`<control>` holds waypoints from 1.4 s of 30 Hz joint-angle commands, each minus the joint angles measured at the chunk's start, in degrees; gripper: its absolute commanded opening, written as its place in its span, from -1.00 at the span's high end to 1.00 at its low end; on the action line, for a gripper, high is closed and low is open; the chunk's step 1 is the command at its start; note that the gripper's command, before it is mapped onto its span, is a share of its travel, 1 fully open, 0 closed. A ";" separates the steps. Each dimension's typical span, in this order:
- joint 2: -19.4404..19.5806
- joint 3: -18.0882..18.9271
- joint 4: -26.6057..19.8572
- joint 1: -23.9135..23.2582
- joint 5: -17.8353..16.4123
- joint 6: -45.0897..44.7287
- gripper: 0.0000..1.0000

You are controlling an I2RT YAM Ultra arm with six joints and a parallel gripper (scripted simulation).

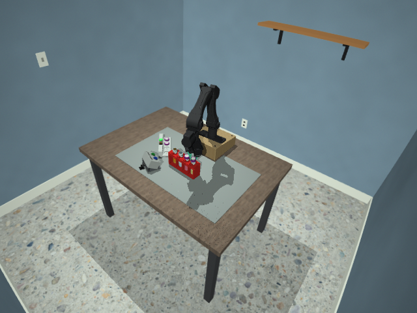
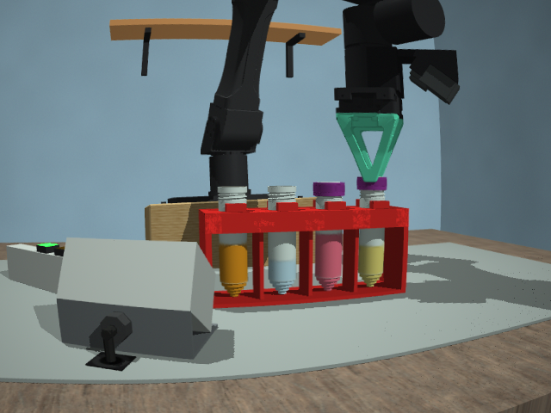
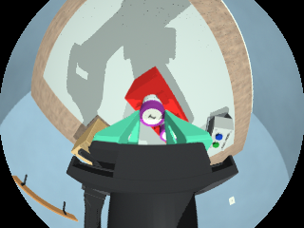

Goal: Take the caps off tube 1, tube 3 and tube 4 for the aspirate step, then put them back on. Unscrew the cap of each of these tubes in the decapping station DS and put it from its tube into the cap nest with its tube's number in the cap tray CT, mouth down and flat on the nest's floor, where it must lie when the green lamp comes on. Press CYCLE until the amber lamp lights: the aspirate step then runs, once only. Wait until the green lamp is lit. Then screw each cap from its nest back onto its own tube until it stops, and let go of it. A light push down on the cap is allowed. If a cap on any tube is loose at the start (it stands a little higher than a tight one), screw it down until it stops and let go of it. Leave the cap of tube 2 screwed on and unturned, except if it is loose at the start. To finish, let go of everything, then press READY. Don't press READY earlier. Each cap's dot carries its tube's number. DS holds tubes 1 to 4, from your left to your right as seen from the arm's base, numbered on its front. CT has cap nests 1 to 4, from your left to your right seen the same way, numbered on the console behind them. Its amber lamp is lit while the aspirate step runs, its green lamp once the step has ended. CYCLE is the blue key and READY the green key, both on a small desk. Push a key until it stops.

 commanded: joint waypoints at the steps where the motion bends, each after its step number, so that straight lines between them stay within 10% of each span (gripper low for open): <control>1: -0.33 0.14 0.40 0.18 -0.15 0.14 1.00; 18: -0.18 -0.24 0.93 0.19 -0.15 0.15 1.00; 19: -0.18 -0.24 0.93 0.19 -0.15 0.15 0.02; 42: -0.15 -0.33 1.05 0.19 -0.15 2.44 0.02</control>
